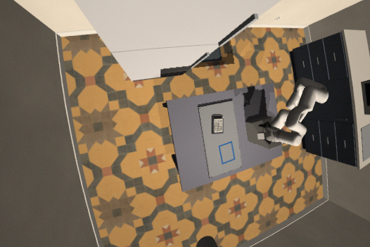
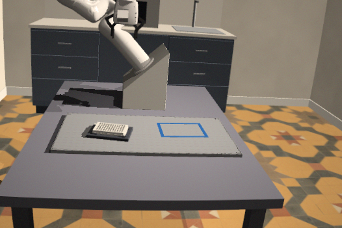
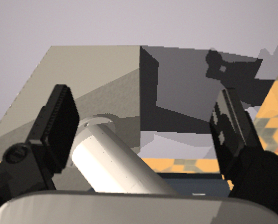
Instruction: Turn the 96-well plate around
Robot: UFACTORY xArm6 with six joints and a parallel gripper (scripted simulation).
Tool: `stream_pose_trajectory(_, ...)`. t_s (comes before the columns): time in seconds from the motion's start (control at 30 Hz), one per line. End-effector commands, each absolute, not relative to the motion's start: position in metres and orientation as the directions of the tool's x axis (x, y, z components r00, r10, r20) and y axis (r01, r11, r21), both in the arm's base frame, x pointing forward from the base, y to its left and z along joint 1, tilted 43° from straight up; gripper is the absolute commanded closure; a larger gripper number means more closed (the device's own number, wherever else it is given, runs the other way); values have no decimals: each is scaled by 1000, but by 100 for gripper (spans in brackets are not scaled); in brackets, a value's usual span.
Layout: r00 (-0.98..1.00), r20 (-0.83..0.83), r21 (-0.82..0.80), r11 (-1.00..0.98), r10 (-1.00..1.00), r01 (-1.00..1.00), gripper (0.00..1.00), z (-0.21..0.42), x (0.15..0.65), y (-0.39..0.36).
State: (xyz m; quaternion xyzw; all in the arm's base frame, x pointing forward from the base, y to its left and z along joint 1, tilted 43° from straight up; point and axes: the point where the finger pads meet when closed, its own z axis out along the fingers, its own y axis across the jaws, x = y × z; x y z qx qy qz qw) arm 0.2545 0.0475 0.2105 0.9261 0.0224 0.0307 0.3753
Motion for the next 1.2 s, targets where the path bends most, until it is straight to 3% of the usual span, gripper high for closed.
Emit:
stream_pose_trajectory(0.0, 993, -11, 699, -709, 119, 93, 0, 206, 274, 44)
stream_pose_trajectory(1.17, 805, -384, 604, -537, 451, 589, 0, 162, 376, -15)
